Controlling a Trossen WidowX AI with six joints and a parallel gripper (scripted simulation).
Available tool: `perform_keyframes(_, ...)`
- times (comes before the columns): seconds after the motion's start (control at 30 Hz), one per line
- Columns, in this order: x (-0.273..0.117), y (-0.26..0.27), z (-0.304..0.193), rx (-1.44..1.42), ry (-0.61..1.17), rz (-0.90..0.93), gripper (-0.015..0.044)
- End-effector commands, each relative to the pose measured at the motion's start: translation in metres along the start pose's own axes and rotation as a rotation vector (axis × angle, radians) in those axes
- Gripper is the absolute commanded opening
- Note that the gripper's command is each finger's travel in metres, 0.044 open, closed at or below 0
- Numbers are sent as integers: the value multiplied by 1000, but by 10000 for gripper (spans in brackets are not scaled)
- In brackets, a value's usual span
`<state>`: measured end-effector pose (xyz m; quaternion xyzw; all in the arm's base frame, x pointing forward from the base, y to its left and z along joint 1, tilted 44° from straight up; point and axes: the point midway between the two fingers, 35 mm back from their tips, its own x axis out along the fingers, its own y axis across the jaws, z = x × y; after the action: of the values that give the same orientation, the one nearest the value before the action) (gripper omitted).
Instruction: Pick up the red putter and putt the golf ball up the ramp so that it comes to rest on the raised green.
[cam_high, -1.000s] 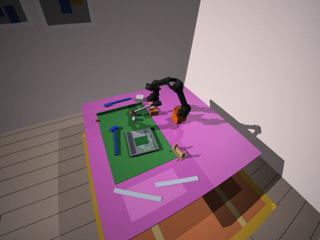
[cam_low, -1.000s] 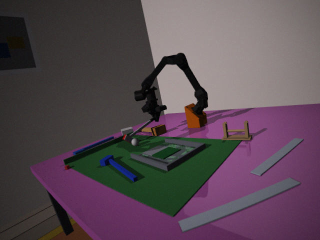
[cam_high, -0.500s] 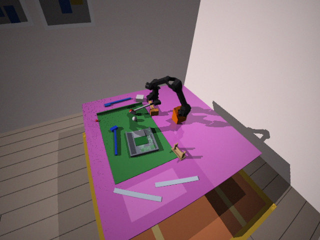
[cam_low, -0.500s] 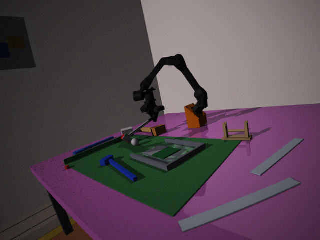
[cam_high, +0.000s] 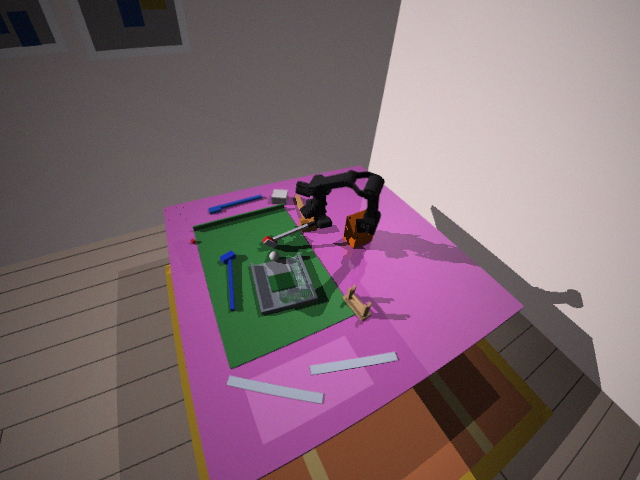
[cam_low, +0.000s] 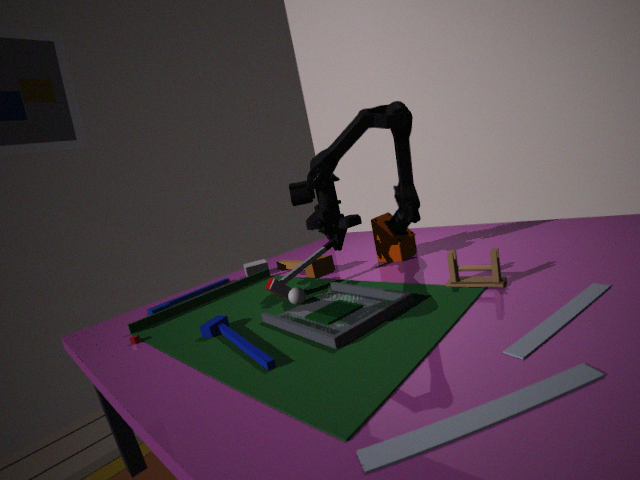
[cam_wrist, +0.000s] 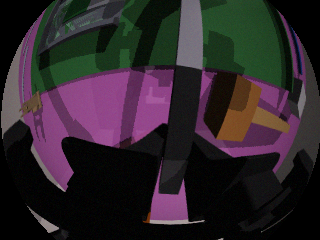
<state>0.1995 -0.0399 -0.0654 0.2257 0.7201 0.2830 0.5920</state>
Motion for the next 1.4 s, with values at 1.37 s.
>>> perform_keyframes(1.37, -52, 3, -2, 21, -3, 8, 0)
